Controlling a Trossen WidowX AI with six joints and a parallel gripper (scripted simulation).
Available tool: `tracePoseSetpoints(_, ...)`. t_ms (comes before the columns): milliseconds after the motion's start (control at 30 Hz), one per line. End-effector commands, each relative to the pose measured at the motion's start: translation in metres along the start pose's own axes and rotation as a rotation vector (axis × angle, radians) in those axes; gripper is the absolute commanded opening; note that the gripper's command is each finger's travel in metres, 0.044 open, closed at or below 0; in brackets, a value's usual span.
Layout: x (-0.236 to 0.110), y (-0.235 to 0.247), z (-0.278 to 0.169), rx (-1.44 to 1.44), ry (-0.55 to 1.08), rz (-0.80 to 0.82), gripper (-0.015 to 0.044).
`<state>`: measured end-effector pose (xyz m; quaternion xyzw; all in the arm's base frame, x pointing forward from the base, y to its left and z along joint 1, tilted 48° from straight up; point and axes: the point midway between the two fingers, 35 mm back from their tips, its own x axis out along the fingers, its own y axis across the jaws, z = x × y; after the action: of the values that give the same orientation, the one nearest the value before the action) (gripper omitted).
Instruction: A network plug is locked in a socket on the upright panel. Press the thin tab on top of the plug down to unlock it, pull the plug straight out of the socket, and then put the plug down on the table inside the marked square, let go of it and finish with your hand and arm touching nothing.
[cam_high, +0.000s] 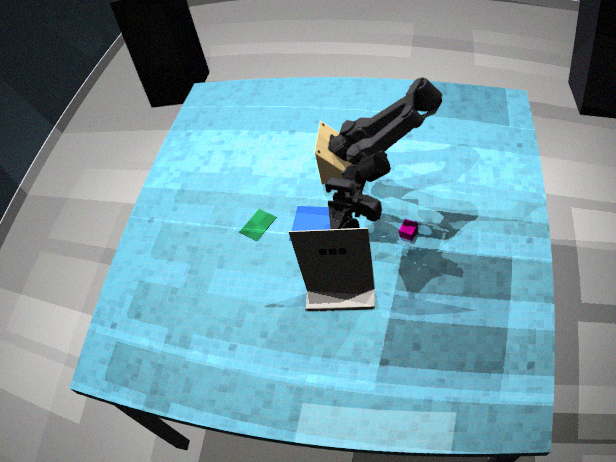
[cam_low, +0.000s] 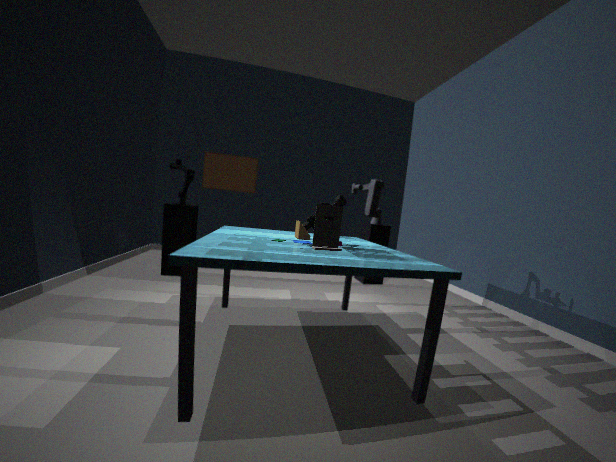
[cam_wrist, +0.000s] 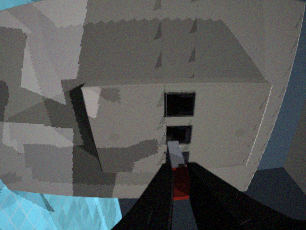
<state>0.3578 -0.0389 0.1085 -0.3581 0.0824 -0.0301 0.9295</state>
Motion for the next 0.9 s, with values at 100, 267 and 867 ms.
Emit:
tracePoseSetpoints(100, -0.005, 0.000, -0.001, -0.001, -0.003, 0.001, 0.0000)
tracePoseSetpoints(267, -0.008, 0.000, -0.002, -0.001, -0.003, 0.001, 0.0000)
tracePoseSetpoints(867, -0.019, 0.000, -0.007, -0.001, -0.002, 0.002, 0.0000)
